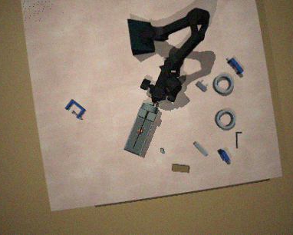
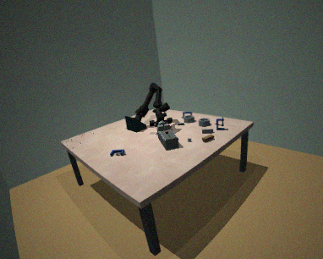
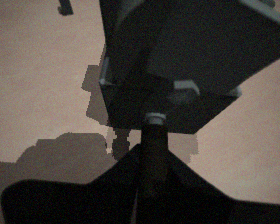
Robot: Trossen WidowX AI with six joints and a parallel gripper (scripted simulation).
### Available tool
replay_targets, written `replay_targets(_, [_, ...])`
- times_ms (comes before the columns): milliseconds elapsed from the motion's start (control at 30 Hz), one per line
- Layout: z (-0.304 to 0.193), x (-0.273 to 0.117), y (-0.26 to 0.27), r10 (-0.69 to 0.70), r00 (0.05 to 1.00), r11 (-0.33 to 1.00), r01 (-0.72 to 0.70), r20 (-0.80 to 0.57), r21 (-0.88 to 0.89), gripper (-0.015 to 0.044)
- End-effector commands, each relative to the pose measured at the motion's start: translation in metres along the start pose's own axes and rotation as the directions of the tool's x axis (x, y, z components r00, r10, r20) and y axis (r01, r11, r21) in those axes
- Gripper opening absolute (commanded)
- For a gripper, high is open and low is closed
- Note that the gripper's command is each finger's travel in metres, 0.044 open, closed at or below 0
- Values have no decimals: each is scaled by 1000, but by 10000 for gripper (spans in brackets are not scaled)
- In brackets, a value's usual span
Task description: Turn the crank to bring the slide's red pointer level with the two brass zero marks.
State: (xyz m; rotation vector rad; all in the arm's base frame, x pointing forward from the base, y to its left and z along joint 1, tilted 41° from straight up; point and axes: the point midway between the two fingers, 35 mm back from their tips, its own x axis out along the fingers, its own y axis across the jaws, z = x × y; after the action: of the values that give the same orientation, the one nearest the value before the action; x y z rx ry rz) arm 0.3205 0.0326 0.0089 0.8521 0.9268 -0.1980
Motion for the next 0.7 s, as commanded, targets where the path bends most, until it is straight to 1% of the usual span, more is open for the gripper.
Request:
replay_targets(0, [2,-2,9,25,1000,1000,-25,3,-7,0])
replay_targets(667, [3,-4,12,25,1000,1000,-25,3,-7,0])
